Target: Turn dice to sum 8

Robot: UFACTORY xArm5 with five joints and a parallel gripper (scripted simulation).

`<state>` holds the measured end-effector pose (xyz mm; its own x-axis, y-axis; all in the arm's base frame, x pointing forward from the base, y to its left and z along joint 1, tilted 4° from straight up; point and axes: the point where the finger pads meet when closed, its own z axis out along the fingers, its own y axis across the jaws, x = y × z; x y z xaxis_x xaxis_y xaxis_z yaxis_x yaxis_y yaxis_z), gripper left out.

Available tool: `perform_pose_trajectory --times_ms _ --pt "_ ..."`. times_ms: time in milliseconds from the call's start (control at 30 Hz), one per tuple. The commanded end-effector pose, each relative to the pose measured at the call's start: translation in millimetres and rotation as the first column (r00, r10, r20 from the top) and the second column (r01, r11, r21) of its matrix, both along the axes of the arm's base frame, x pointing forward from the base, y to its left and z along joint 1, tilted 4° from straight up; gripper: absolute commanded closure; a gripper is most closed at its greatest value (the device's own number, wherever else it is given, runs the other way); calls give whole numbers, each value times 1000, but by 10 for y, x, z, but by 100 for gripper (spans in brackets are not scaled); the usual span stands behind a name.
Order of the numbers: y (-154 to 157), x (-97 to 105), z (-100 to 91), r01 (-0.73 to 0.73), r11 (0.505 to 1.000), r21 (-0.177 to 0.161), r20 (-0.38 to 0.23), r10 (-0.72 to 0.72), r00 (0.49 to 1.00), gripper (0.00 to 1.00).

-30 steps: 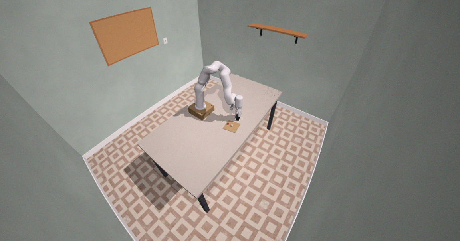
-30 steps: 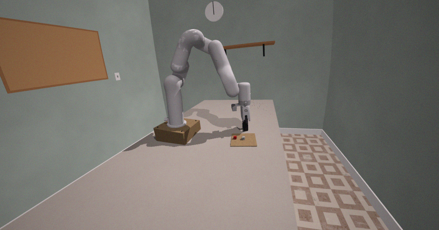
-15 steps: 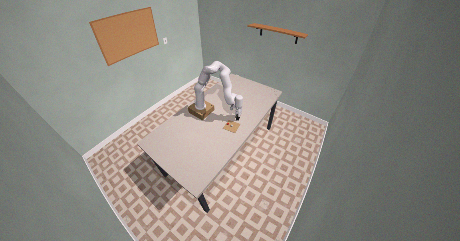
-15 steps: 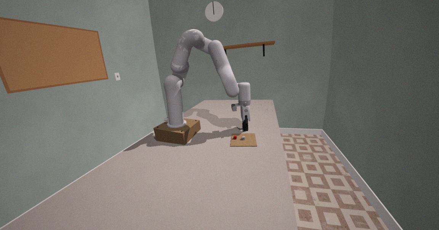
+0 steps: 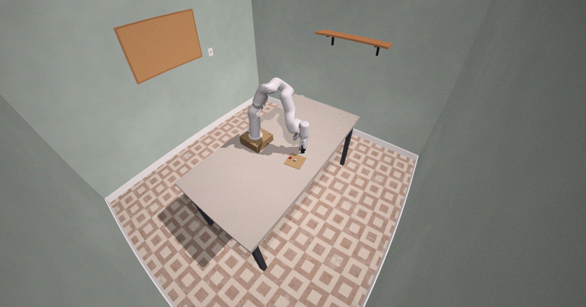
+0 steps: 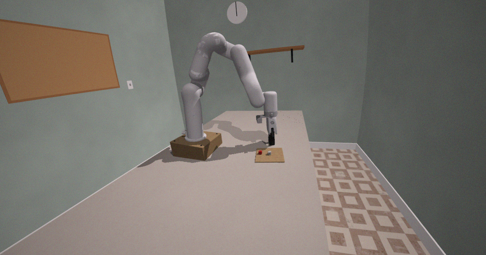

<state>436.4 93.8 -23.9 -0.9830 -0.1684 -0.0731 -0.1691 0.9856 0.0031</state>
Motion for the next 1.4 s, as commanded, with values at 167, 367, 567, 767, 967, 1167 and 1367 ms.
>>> perform_pose_trajectory --times_ms 167,367,567,767,967,1167,1367 --pt "3 12 11 0 1000 1 3 0 1000 89" --pt "3 12 11 0 1000 1 3 0 1000 89" --pt "3 12 11 0 1000 1 3 0 1000 89" --pt "3 12 11 0 1000 1 3 0 1000 89" --pt "3 12 11 0 1000 1 3 0 1000 89" --pt "3 12 11 0 1000 1 3 0 1000 89" --pt "1 8 71 0 1000 1 3 0 1000 89"
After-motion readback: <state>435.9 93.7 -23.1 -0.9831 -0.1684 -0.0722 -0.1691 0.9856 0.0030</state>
